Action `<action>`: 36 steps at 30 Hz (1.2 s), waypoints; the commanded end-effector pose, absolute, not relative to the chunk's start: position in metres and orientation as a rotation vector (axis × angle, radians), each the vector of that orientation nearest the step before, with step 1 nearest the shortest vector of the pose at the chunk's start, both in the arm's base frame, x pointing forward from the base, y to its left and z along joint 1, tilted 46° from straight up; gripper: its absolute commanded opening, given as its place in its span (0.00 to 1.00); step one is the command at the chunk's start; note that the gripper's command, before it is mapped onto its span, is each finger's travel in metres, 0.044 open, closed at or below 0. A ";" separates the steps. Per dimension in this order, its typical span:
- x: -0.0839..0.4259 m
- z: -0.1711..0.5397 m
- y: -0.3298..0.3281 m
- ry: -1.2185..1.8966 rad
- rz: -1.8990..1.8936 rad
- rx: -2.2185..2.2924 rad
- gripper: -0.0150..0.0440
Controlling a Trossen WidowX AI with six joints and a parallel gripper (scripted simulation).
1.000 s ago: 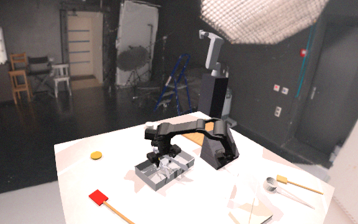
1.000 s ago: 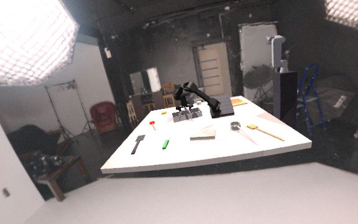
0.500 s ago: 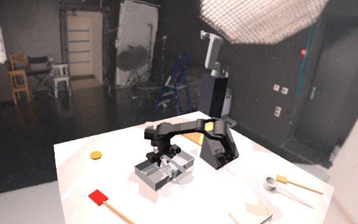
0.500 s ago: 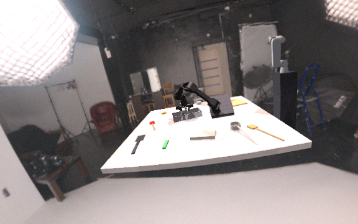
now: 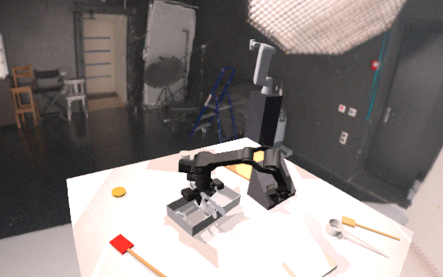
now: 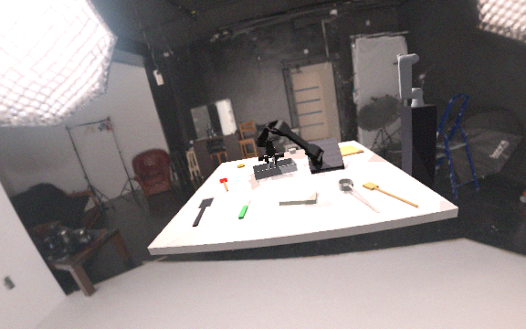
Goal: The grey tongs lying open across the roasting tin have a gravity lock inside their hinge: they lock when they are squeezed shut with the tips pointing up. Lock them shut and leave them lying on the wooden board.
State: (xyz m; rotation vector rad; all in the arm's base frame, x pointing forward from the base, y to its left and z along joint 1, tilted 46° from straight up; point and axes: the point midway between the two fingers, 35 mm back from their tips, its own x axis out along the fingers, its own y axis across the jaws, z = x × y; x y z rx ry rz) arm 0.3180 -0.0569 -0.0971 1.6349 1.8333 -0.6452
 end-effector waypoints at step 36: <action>0.327 -0.009 -0.148 1.830 -0.652 1.640 0.00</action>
